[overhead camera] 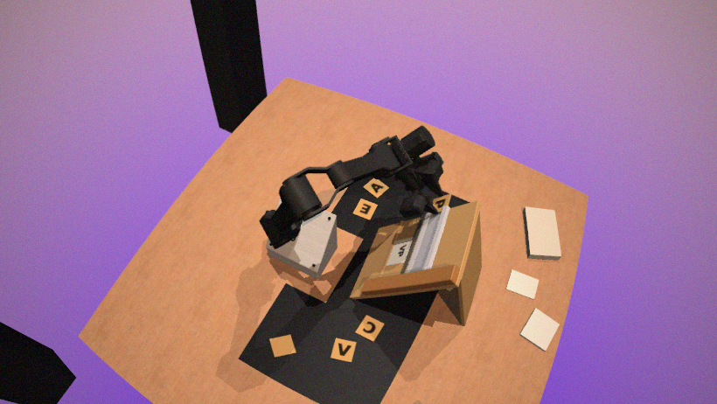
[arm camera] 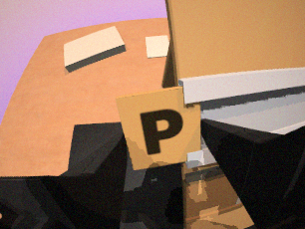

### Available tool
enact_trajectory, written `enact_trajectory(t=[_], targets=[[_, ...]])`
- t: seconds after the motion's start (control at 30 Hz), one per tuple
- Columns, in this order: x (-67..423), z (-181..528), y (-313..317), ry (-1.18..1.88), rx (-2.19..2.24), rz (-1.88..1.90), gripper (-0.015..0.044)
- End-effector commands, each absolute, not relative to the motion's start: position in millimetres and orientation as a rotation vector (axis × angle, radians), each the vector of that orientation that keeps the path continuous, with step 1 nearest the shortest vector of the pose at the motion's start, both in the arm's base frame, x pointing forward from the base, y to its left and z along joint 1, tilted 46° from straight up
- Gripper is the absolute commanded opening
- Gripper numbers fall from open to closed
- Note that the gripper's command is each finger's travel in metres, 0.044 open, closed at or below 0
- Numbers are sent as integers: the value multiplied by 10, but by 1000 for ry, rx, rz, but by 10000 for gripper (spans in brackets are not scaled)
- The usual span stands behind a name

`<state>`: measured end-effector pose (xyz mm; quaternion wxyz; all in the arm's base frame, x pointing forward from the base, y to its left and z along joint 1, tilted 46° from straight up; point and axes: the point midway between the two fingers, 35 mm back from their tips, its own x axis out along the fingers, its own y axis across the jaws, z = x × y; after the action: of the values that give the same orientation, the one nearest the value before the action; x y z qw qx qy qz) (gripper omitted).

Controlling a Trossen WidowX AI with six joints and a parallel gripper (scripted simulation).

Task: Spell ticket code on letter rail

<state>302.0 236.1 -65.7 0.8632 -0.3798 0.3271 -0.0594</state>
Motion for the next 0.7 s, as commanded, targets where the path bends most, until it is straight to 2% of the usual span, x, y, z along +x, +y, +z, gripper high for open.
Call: enact_trajectory(t=[0.0,0.67], targets=[[3021,-640,2346,687,-797,-121,0],[3037,-571,2275,687,-798,-121,0]])
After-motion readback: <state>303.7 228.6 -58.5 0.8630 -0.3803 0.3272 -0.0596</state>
